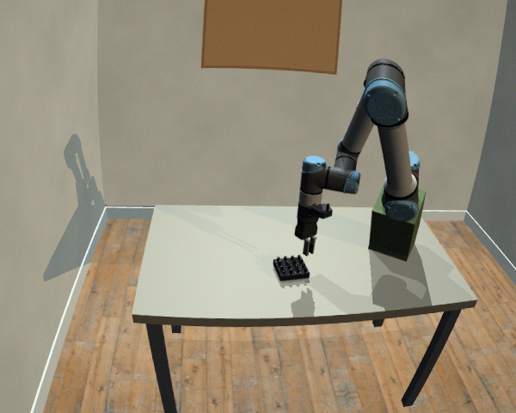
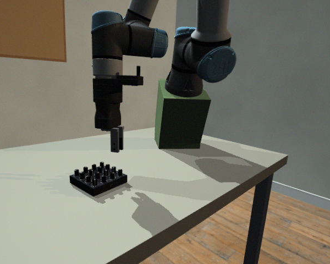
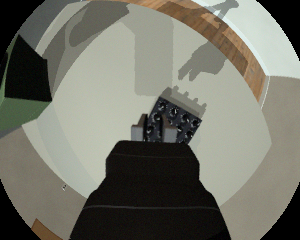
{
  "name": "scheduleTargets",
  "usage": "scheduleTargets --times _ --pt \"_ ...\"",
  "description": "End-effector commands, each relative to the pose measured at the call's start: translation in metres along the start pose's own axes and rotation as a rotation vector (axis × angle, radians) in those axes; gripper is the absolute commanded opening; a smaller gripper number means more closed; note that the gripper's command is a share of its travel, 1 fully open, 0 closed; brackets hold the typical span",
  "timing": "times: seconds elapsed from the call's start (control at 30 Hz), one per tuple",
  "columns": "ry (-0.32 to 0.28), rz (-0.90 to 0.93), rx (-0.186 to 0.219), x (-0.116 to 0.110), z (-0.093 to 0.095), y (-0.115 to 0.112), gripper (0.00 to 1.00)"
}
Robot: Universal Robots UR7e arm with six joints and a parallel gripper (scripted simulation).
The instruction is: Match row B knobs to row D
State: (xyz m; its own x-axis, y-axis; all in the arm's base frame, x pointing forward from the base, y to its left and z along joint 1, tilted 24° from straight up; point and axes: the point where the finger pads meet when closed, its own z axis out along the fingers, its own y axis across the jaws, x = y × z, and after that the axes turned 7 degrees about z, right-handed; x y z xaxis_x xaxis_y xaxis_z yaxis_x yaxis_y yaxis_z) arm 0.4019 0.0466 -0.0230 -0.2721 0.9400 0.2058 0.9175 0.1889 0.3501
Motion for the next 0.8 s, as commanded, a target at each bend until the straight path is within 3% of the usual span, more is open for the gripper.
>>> scheduleTargets --times 0.0,0.77 --pt "-0.009 0.154 -0.001 -0.0034 -0.0022 0.0055 0.46" --pt "-0.008 0.367 -0.002 -0.0068 -0.0033 0.0097 0.46"
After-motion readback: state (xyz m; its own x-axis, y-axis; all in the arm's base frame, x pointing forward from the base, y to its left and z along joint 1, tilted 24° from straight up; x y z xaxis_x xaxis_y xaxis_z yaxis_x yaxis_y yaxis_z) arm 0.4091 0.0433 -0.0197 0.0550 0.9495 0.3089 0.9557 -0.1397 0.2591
